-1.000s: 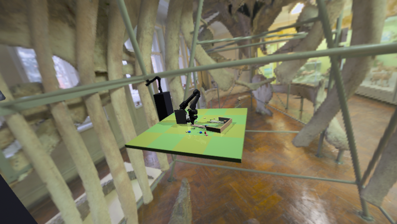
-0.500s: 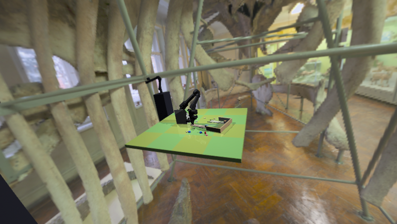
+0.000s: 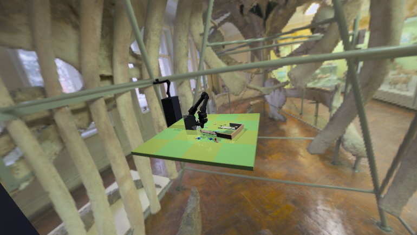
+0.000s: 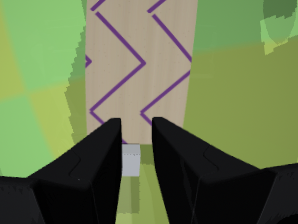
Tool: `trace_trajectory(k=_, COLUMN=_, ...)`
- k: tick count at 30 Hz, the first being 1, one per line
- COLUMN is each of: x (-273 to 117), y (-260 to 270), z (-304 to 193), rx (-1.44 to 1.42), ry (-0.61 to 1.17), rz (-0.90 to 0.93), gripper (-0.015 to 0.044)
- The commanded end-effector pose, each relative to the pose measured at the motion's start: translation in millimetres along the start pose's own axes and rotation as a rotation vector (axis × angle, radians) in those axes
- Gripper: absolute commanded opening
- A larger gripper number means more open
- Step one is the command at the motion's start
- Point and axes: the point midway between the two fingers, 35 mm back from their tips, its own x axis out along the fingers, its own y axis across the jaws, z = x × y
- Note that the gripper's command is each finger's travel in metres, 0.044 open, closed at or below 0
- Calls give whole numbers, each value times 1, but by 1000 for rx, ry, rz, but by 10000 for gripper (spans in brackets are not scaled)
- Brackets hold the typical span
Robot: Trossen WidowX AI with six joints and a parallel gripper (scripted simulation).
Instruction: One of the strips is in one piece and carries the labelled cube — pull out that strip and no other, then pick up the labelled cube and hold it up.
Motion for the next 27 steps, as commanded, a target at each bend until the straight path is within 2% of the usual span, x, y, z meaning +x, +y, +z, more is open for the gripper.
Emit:
trace_trajectory(k=1, x=-2, y=-1, z=16, rx=-100, ry=-1, rz=-4, gripper=157)
trace_trajectory(k=12, x=-8, y=-4, z=56, rx=-101, ry=-3, rz=-5, gripper=440)
trace_trajectory(k=27, x=-16, y=-8, z=108, rx=-104, ry=-5, rz=-6, gripper=440)
